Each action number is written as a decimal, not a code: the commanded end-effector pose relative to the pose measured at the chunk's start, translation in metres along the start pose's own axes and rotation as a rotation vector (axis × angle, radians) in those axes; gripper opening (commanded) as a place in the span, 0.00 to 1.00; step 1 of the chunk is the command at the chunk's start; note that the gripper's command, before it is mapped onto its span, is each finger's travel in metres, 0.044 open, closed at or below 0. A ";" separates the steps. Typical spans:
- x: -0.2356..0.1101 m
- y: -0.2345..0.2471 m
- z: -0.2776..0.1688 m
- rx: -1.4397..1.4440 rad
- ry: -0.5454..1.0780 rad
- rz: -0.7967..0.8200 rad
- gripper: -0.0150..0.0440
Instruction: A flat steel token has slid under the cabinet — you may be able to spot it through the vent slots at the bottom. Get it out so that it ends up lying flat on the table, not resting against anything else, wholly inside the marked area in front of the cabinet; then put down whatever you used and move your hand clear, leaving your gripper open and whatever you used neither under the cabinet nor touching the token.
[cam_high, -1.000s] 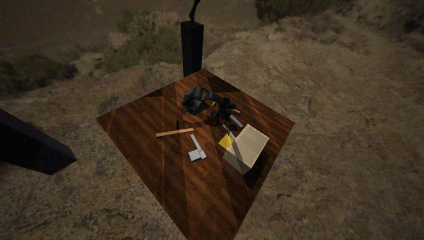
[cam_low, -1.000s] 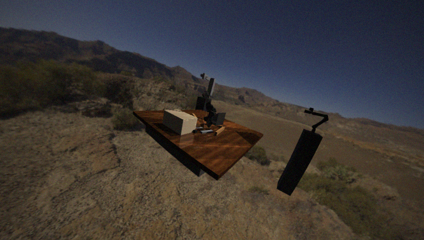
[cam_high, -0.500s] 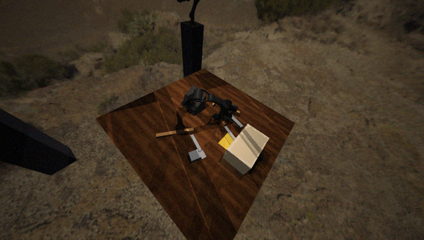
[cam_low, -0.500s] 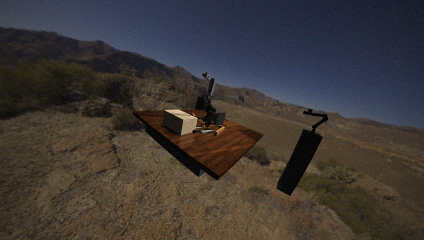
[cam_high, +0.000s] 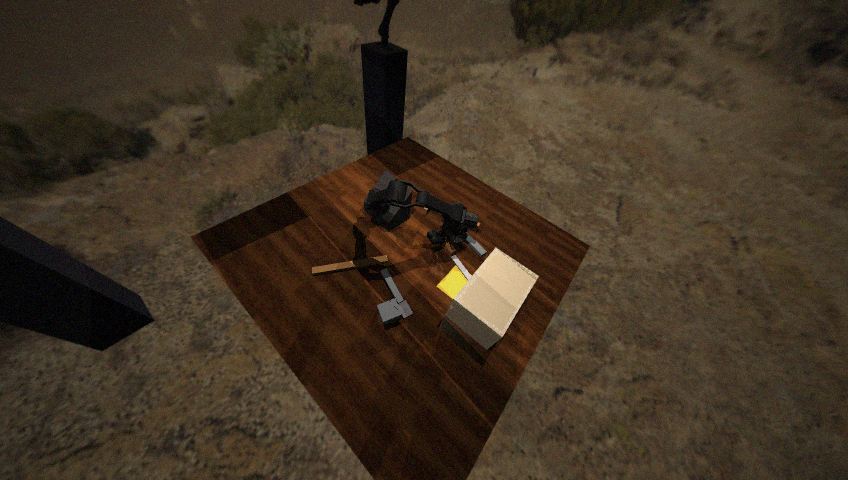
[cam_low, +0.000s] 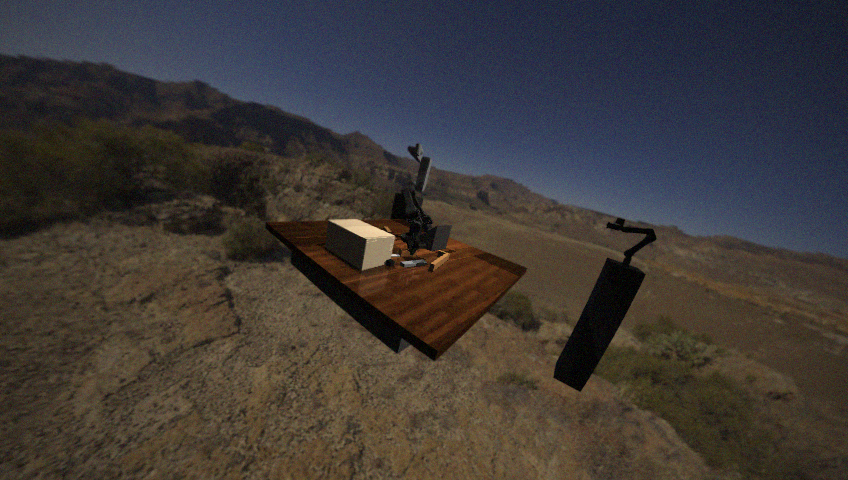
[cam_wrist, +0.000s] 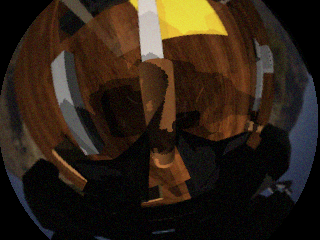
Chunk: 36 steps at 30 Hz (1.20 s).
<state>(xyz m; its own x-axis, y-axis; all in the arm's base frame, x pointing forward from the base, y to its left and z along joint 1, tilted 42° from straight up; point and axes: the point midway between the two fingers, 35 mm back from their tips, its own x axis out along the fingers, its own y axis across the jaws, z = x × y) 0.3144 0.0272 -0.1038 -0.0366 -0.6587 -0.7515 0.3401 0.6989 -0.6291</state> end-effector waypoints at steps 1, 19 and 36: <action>0.000 0.001 0.009 0.004 0.002 0.004 0.25; 0.000 0.001 0.031 0.004 0.001 0.004 0.25; -0.001 0.001 0.051 0.005 0.000 0.004 0.25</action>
<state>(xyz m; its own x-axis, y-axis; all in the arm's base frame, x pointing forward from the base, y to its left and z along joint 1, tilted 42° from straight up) 0.3567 0.0154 -0.0945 -0.0364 -0.6585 -0.7517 0.3426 0.6984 -0.6284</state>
